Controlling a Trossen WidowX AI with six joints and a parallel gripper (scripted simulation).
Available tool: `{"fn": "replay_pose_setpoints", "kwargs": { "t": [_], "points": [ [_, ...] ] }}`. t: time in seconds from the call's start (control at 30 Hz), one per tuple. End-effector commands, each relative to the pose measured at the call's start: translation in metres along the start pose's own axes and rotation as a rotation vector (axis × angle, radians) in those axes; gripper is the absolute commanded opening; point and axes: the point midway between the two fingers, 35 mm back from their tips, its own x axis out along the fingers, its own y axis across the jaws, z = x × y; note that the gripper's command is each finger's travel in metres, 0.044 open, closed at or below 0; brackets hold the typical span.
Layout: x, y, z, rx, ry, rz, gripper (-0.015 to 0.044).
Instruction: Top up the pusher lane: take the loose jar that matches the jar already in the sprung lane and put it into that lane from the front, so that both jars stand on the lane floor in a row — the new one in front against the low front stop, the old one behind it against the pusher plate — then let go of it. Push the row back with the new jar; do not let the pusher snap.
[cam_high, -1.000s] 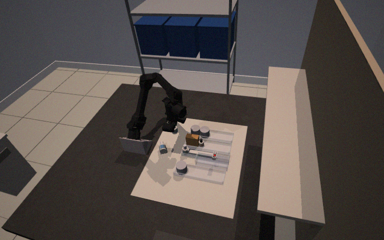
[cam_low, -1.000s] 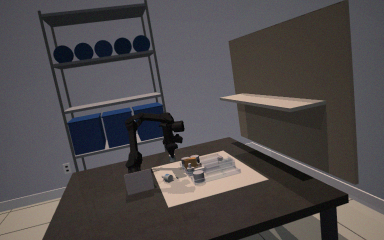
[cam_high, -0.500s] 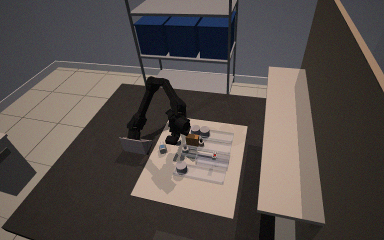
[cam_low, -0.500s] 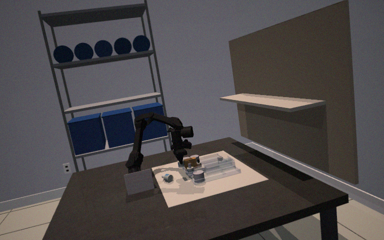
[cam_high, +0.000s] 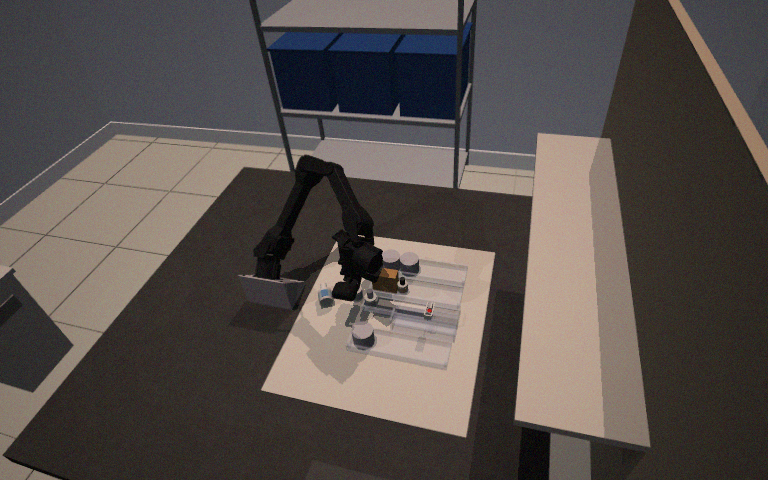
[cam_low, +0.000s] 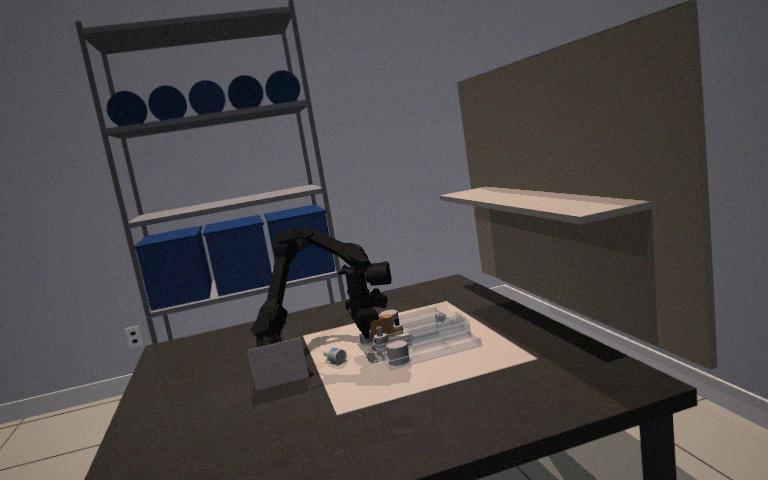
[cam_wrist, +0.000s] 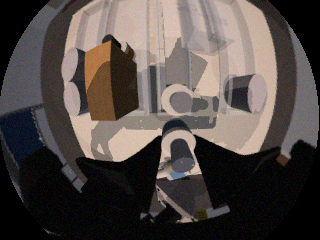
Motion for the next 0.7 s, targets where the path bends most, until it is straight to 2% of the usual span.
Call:
{"fn": "replay_pose_setpoints", "kwargs": {
  "t": [0.0,0.67],
  "points": [
    [0.0011,-0.0001,0.0015,0.004,-0.008,0.003,0.0],
    [0.0011,-0.0002,0.0089,0.004,-0.008,0.003,0.0]
  ]
}}
